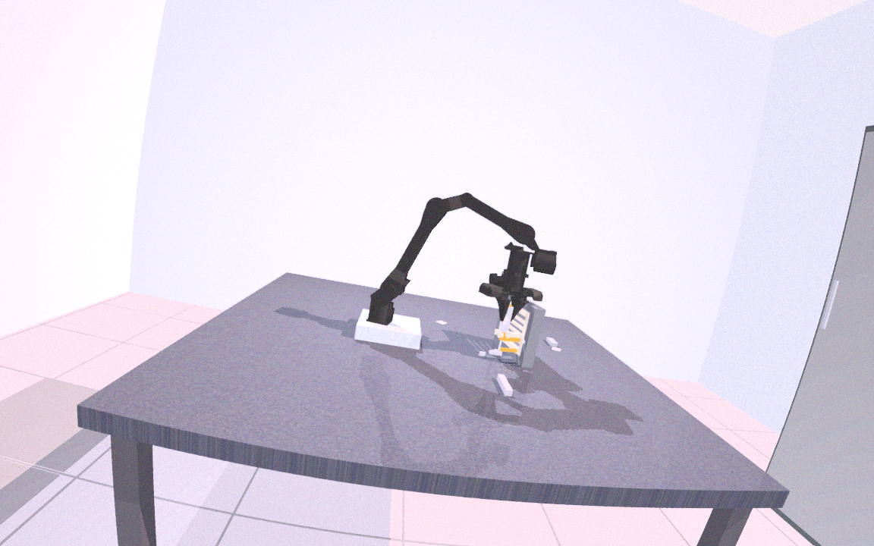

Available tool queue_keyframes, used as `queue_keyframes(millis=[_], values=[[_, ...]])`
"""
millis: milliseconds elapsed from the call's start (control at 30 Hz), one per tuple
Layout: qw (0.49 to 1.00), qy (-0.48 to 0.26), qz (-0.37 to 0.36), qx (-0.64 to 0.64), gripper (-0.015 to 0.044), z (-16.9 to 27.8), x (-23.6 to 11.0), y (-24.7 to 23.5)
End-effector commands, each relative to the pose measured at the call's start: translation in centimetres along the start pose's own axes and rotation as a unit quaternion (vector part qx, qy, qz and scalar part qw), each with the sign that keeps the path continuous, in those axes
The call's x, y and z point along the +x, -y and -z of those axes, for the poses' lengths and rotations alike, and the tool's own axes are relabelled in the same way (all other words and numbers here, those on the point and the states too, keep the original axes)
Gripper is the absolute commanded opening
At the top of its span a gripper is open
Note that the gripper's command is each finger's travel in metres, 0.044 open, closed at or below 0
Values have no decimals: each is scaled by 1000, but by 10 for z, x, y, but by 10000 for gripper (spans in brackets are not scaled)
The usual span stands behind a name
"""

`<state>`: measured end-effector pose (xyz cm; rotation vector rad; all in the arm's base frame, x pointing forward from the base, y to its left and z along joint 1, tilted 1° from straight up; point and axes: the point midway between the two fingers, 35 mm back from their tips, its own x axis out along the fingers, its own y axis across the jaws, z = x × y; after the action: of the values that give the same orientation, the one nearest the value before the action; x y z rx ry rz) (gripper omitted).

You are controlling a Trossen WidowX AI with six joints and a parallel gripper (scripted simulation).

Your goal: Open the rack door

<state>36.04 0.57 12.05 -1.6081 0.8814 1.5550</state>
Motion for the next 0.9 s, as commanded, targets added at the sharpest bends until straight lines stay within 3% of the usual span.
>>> queue_keyframes(millis=[0, 300, 867], values=[[1000, 2, 0, -1, 45, -1, 0, 0], [1000, 2, 0, 6, 17, -1, 0, 0], [983, 2, -1, 182, 17, -11, 0, -16]])
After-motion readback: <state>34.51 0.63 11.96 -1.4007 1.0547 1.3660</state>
